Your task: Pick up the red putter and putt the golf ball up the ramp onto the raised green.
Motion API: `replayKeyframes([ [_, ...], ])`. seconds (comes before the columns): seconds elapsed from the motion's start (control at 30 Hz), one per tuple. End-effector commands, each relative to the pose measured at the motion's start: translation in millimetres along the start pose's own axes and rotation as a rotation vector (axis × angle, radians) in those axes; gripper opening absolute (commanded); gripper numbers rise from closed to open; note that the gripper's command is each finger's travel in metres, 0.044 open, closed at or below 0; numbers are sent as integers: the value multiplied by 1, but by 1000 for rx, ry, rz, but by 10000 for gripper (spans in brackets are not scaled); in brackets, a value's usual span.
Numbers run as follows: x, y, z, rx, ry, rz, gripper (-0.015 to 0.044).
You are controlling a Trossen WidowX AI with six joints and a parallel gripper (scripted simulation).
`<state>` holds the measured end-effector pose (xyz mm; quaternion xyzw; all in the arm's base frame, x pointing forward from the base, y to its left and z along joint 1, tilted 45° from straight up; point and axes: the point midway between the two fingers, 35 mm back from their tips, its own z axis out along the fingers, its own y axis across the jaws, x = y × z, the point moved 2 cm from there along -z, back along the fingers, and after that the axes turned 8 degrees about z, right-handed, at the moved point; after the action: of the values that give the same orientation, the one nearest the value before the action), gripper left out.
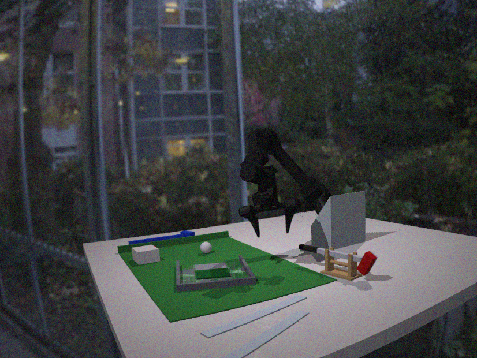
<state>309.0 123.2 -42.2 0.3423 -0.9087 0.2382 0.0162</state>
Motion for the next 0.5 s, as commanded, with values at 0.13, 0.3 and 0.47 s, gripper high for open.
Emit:
replayKeyframes([
  [0.13, 40, 97, 19, -110, 109, -900, 440],
  [0.3, 42, 97, 19, -115, 113, -937, 440],
  [0.47, 42, 97, 19, -115, 113, -937, 440],
])
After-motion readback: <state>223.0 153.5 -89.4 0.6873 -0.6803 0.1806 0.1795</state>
